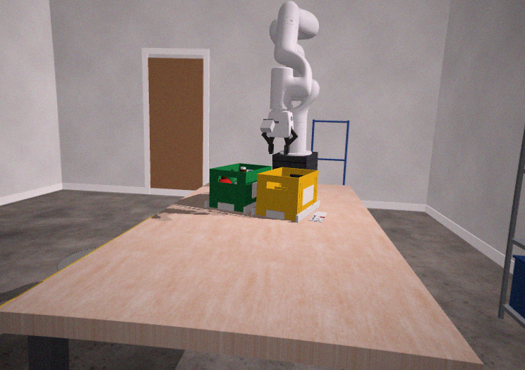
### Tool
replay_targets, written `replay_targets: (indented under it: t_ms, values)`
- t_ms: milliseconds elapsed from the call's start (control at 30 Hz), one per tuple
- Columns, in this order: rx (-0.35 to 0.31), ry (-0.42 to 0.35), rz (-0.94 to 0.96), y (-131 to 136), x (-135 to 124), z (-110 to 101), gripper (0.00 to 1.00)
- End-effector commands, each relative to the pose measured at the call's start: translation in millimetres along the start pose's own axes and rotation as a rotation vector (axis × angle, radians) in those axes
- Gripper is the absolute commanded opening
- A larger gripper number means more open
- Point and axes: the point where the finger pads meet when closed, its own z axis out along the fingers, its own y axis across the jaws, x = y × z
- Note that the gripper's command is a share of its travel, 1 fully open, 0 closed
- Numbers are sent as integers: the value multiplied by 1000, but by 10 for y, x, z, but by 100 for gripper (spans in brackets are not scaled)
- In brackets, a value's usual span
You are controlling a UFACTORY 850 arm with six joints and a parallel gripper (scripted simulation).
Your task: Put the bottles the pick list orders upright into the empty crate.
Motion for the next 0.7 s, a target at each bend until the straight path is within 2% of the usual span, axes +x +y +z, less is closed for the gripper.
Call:
replay_targets:
  t_ms: [0,400,467,667]
  values:
    - [2,2,-1,169,-21,-49,65]
    - [2,2,-1,748,-122,-171,65]
    - [2,2,-1,748,-122,-171,65]
    - [2,2,-1,1038,-173,-232,65]
